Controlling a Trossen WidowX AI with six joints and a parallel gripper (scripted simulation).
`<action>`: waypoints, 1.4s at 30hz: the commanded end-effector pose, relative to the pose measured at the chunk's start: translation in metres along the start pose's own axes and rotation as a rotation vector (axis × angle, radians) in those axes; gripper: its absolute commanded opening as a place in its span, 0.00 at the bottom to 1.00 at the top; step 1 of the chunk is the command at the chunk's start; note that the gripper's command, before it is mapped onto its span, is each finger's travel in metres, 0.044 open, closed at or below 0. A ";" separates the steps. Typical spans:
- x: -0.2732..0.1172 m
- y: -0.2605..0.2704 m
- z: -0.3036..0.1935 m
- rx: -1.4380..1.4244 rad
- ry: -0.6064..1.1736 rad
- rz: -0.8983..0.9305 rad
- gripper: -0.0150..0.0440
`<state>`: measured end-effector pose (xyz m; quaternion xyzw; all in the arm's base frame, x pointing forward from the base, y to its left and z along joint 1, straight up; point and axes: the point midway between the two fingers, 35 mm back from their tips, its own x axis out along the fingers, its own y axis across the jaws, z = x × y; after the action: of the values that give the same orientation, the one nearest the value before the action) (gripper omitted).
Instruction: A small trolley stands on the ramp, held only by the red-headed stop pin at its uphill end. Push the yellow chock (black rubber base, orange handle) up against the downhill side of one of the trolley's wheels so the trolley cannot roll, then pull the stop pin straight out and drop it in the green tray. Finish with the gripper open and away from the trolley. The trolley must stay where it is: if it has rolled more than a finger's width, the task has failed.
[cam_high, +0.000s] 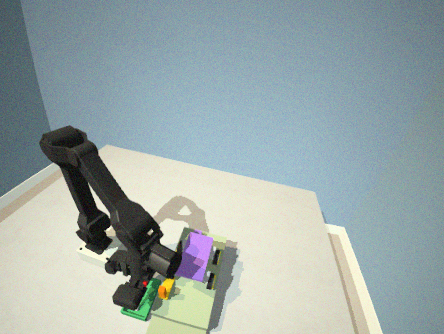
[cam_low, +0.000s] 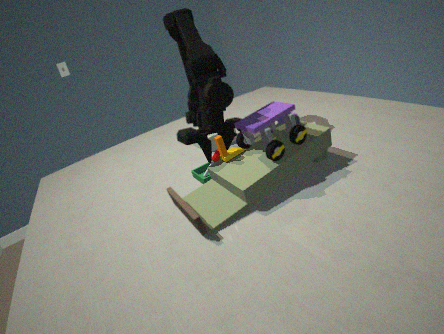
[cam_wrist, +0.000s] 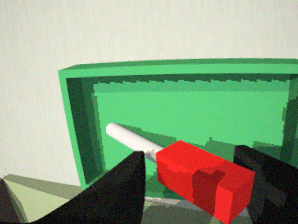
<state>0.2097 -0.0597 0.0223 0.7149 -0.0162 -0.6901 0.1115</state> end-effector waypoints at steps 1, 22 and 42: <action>0.002 -0.002 0.001 0.006 -0.003 0.004 0.58; 0.005 -0.006 0.001 0.000 -0.001 0.002 0.83; -0.056 0.003 0.003 0.006 -0.002 0.004 1.00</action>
<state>0.2039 -0.0528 0.0671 0.7107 -0.0153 -0.6944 0.1116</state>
